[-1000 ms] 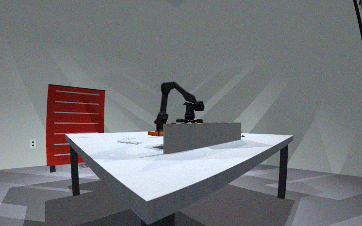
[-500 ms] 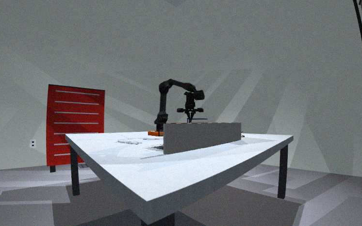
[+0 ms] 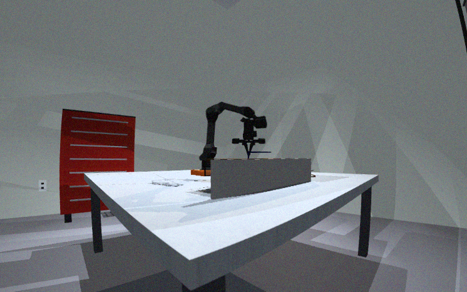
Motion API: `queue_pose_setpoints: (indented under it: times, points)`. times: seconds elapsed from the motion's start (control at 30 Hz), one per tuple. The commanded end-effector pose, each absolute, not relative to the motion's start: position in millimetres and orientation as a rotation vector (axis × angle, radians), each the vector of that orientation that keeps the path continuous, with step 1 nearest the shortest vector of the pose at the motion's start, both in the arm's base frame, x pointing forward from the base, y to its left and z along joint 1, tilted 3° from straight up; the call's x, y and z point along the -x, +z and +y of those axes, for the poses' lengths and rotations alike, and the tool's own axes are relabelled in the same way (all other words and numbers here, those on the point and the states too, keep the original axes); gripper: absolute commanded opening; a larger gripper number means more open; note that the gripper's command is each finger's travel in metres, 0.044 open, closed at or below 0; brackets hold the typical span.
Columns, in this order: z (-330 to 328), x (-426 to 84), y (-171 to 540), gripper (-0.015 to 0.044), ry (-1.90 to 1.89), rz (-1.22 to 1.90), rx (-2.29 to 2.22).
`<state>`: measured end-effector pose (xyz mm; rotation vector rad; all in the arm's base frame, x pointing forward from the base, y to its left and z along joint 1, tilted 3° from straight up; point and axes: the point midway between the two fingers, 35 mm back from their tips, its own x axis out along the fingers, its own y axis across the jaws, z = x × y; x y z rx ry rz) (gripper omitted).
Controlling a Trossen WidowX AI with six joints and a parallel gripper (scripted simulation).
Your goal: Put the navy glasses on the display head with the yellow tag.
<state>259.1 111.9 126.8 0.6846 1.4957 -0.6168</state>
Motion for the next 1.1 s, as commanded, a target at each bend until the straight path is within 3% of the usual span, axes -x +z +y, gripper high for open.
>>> queue_pose_setpoints:
  times: [0.0, 0.5, 1.07]
  points:
    - [134.4, -253.5, 129.2, 0.0000, -0.540, 1.518, -0.618]
    - [202.7, -221.4, 133.5, 0.0000, -0.309, 1.565, -0.401]
    - [208.9, -220.4, 99.7, 0.0000, -0.298, 1.567, -0.392]
